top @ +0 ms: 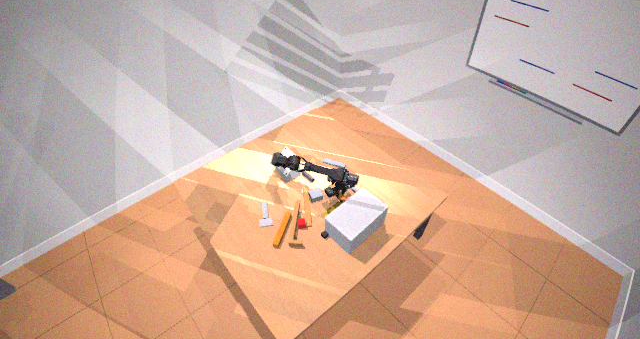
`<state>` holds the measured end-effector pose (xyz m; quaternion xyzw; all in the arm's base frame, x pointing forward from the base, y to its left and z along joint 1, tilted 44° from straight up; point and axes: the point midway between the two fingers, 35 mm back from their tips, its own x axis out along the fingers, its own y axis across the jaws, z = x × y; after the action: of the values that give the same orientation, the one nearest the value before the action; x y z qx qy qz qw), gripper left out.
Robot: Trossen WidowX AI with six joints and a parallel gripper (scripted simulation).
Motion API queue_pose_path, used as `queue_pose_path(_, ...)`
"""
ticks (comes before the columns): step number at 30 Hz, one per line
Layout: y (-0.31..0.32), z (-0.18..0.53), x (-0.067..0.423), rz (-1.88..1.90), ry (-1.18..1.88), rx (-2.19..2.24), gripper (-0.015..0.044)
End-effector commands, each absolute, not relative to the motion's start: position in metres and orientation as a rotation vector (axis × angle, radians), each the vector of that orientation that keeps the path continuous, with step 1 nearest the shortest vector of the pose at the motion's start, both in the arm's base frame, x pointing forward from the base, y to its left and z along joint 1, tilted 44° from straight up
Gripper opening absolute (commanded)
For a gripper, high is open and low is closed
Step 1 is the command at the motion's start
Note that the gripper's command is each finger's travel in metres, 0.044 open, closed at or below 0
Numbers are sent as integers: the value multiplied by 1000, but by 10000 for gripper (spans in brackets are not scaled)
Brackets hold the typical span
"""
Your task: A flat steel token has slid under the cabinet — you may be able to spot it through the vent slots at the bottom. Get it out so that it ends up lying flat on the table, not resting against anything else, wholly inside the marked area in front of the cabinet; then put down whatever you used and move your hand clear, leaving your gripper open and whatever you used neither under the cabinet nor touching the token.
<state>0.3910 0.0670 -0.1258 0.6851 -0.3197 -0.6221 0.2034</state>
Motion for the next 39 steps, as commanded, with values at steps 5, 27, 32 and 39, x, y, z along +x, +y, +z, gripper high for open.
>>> queue_pose_path(5,66,-125,397,-1734,-890,1915,0)
queue_pose_path(27,46,-110,392,-1734,-890,1913,0)
queue_pose_path(32,42,-106,391,-1734,-891,1912,0)
queue_pose_path(39,38,-102,390,-1734,-891,1912,0)
